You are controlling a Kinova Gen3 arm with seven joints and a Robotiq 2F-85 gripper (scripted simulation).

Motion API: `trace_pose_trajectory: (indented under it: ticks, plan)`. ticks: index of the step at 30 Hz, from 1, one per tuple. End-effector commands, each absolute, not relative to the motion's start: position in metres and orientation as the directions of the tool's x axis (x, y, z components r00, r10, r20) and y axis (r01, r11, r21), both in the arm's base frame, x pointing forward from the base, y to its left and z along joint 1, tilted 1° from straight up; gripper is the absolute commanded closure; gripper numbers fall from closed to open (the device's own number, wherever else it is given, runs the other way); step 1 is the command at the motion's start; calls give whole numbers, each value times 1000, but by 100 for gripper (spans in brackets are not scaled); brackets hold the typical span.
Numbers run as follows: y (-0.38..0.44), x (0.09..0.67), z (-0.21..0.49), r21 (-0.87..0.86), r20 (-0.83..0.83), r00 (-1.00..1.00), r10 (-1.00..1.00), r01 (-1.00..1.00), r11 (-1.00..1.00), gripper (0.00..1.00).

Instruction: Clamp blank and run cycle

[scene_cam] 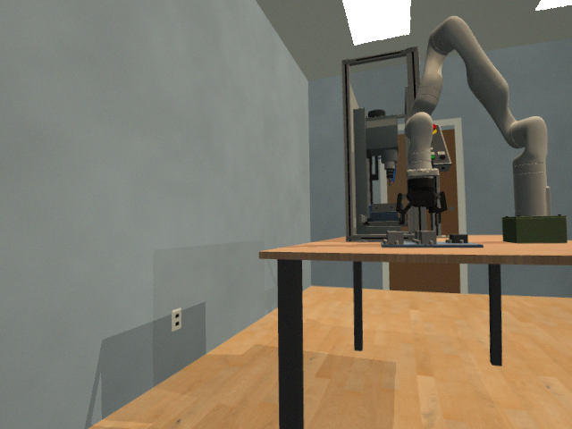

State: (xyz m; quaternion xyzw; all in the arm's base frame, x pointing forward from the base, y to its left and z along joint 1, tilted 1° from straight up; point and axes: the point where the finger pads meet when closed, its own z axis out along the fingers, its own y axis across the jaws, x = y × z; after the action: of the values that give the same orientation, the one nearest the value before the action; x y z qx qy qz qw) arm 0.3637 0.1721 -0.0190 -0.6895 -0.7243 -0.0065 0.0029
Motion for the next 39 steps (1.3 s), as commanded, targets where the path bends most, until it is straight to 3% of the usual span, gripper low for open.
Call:
trace_pose_trajectory:
  ticks: [1, 39]
  plan:
    - [170, 362, -21, 3, 12, -49, 999, 999, 49, 0]
    - [171, 362, -27, 3, 12, -49, 999, 999, 49, 0]
